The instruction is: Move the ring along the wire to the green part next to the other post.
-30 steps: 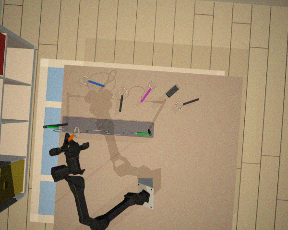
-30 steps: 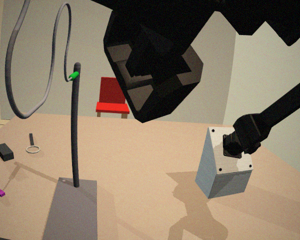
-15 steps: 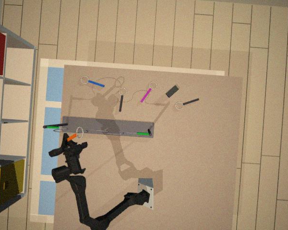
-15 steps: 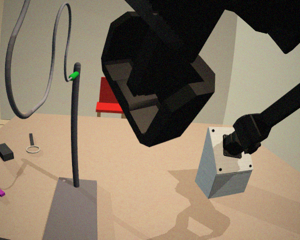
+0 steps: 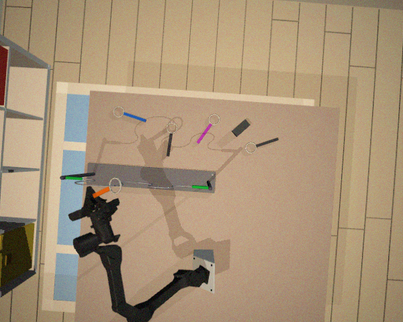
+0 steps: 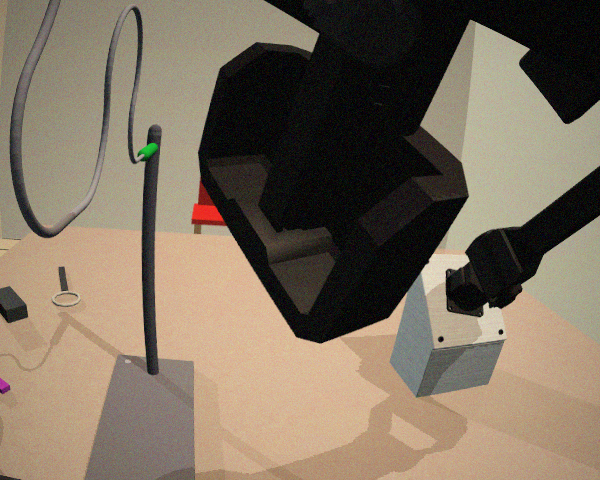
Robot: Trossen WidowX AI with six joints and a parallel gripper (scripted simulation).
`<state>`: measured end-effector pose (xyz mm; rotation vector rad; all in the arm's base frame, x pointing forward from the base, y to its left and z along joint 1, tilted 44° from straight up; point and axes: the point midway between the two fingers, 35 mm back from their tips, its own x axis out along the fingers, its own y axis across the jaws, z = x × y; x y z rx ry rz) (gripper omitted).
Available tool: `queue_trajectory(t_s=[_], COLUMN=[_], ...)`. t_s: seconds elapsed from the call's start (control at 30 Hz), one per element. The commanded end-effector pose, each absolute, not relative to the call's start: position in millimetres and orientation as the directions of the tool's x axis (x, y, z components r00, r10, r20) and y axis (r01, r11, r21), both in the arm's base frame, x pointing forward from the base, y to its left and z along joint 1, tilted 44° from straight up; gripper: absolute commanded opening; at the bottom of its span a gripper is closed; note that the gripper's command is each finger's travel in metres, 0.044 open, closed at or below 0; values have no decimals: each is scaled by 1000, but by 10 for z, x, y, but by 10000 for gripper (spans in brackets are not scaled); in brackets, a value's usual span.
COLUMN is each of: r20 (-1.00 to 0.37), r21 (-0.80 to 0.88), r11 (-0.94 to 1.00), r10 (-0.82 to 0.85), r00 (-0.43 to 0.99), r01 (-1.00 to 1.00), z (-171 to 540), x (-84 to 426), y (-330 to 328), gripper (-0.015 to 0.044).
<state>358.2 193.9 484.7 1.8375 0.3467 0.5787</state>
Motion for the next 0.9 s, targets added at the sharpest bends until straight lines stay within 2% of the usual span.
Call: queue_trajectory(t_s=[0.0, 0.87], r20=[237, 379], r21=[921, 746], r11=[-389, -666], r10=[485, 442], r00=[842, 813], r01=[-35, 14], z=[4850, 4924], x=[3585, 3506], y=[1925, 1820], gripper=[-150, -150])
